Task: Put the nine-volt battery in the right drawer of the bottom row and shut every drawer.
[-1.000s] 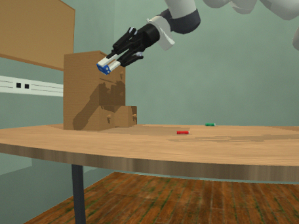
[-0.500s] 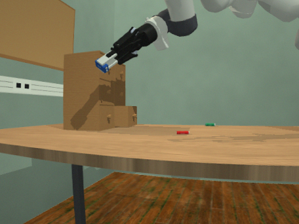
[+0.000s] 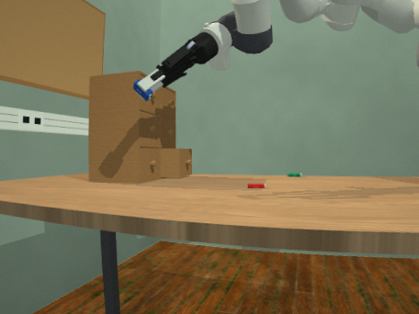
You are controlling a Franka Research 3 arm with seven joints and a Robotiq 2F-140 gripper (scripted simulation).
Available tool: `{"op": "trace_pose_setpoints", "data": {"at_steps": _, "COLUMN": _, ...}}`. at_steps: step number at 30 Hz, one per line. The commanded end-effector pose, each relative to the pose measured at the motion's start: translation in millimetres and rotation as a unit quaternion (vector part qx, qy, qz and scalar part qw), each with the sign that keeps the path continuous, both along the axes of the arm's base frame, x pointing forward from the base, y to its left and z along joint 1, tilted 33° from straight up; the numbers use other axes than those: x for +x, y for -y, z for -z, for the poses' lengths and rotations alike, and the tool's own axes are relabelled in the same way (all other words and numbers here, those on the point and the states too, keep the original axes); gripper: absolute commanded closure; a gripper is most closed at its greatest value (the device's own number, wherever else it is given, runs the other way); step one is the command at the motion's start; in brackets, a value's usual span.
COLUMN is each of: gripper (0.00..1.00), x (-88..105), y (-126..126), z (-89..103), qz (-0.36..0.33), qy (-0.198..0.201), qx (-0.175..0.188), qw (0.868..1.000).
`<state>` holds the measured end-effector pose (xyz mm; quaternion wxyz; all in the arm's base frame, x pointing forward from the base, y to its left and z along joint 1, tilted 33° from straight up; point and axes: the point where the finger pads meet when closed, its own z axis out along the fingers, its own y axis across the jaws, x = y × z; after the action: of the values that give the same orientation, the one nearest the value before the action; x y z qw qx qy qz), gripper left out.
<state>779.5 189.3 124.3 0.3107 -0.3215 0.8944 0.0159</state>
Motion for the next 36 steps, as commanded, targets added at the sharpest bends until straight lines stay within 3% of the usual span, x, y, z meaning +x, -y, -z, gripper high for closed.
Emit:
{"op": "trace_pose_setpoints", "data": {"at_steps": 1, "gripper": 0.78, "x": -2.7, "y": -2, "z": 2.3, "qz": -0.054, "qy": 0.003, "qx": -0.025, "qw": 0.998}}
{"op": "trace_pose_setpoints", "data": {"at_steps": 14, "gripper": 0.78, "x": -6.7, "y": 4, "z": 1.5, "qz": -0.177, "qy": 0.009, "qx": -0.102, "qw": 0.979}}
{"op": "trace_pose_setpoints", "data": {"at_steps": 18, "gripper": 0.78, "x": -7.2, "y": 5, "z": 1.6, "qz": -0.188, "qy": 0.009, "qx": -0.109, "qw": 0.976}}
{"op": "trace_pose_setpoints", "data": {"at_steps": 36, "gripper": 0.78, "x": -14.8, "y": 22, "z": 2.4, "qz": -0.324, "qy": 0.010, "qx": -0.196, "qw": 0.926}}
